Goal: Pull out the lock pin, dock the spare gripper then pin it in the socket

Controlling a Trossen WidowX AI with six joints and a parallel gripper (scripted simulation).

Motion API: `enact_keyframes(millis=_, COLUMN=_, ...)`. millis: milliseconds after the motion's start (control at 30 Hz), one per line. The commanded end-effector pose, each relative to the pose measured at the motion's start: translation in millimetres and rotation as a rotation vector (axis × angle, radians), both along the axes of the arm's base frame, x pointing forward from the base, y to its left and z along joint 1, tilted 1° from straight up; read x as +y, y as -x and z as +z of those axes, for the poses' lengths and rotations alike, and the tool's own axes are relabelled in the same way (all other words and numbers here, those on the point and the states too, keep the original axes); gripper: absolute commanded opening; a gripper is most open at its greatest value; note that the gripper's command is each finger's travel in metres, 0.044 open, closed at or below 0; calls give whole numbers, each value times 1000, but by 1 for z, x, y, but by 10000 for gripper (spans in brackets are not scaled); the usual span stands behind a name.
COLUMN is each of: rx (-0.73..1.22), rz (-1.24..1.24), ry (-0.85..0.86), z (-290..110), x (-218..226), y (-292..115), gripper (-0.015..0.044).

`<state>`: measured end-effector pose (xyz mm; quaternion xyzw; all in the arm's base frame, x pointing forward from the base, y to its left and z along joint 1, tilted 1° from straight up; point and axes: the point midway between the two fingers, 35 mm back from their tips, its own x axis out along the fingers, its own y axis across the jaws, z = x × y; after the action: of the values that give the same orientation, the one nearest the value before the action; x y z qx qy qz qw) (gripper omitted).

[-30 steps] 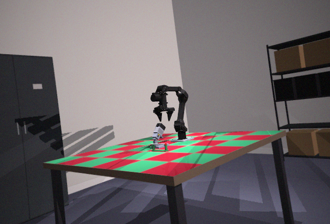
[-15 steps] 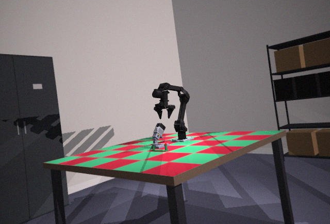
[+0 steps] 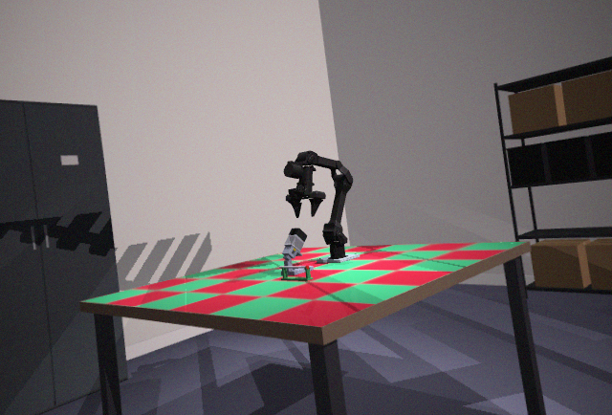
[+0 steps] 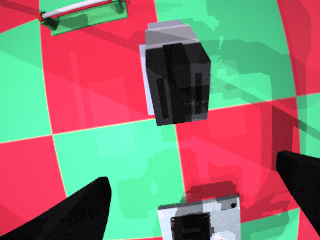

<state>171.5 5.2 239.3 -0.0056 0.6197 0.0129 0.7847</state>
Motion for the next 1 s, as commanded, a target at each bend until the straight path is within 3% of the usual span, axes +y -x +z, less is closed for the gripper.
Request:
enact_keyframes(millis=0, rx=7, rz=-1, ry=-1, z=0, x=9, y=-2, gripper=361)
enact_keyframes(millis=233, rx=14, rz=9, ry=-5, z=3, x=62, y=-4, gripper=180)
enact_keyframes(millis=433, rx=0, rz=-2, ry=-11, z=8, x=109, y=1, gripper=180)
enact_keyframes(millis=700, rx=-1, rz=10, ry=-6, z=8, x=111, y=0, gripper=180)
enact_keyframes(millis=967, rx=60, rz=576, ry=220, z=2, x=126, y=-80, gripper=180)
